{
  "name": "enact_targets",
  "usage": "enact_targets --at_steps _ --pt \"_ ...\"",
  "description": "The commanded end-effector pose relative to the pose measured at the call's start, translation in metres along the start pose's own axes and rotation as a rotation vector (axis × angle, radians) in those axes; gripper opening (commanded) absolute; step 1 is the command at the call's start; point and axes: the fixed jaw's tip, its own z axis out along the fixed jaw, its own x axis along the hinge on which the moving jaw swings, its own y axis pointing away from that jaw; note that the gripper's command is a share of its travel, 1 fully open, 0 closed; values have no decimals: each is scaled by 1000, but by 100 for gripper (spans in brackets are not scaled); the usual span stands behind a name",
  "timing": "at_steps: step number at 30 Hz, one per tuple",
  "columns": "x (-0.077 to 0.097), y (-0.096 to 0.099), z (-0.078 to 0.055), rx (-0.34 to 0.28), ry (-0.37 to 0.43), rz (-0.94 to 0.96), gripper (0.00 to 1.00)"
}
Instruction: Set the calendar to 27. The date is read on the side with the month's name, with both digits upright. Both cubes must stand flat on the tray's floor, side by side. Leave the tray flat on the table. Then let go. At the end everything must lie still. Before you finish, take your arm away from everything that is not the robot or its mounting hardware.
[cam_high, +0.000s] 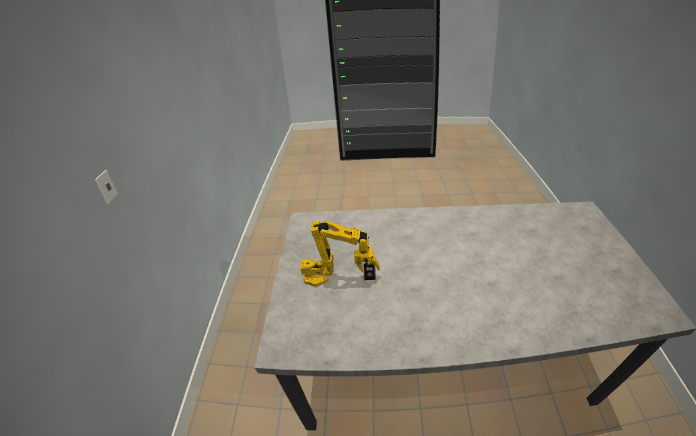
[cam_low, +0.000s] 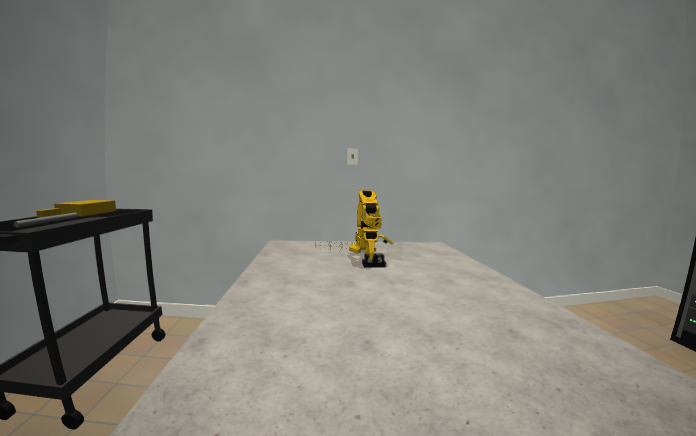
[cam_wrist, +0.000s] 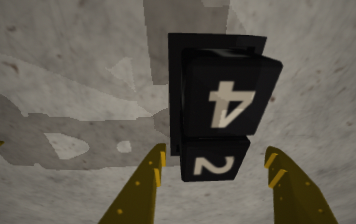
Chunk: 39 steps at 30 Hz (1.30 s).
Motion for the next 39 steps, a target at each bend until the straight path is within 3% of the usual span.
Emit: enact_targets --at_steps 1,18,39 --pt "-1 -2 -1 16 -1 -16 35" --pt "-1 -4 -1 16 -1 -15 31" --pt "-1 -12 -1 16 -1 -16 18"
